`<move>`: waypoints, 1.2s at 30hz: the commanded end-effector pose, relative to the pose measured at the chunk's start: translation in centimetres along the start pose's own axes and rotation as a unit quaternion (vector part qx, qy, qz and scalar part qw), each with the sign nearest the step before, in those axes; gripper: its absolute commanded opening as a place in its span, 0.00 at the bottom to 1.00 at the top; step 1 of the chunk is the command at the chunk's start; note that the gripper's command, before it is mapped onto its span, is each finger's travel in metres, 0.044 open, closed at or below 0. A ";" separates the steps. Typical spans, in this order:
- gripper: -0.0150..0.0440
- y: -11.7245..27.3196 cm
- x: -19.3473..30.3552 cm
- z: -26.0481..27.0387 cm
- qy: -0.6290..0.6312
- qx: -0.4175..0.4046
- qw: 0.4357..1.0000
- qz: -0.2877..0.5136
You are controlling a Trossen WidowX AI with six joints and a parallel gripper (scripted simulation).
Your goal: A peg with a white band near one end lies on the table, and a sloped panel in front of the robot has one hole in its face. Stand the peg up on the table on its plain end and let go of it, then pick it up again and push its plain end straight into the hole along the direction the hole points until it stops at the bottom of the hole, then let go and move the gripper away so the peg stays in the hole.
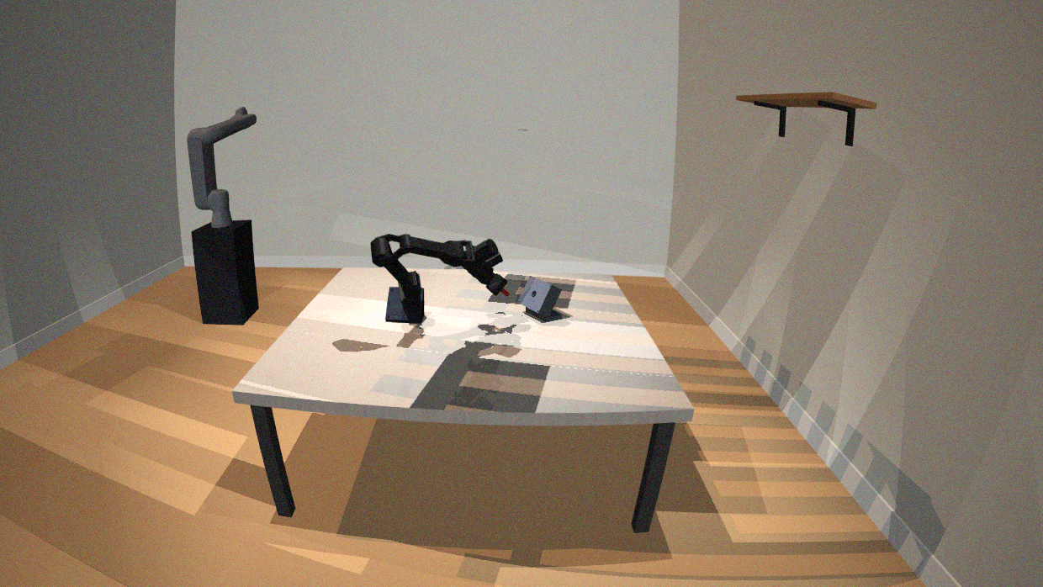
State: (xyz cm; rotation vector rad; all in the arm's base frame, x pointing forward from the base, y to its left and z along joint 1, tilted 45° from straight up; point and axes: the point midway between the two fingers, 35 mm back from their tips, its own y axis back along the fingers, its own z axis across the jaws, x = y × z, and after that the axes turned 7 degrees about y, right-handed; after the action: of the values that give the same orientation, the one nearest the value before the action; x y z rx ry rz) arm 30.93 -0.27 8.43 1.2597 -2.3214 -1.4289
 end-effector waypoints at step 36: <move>0.25 -2.9 -2.7 -0.6 0.045 0.021 0.996 -0.071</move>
State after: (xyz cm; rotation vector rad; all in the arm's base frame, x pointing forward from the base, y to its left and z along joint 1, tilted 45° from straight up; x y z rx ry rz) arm 34.28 0.55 7.43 1.4762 -2.2640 -1.3450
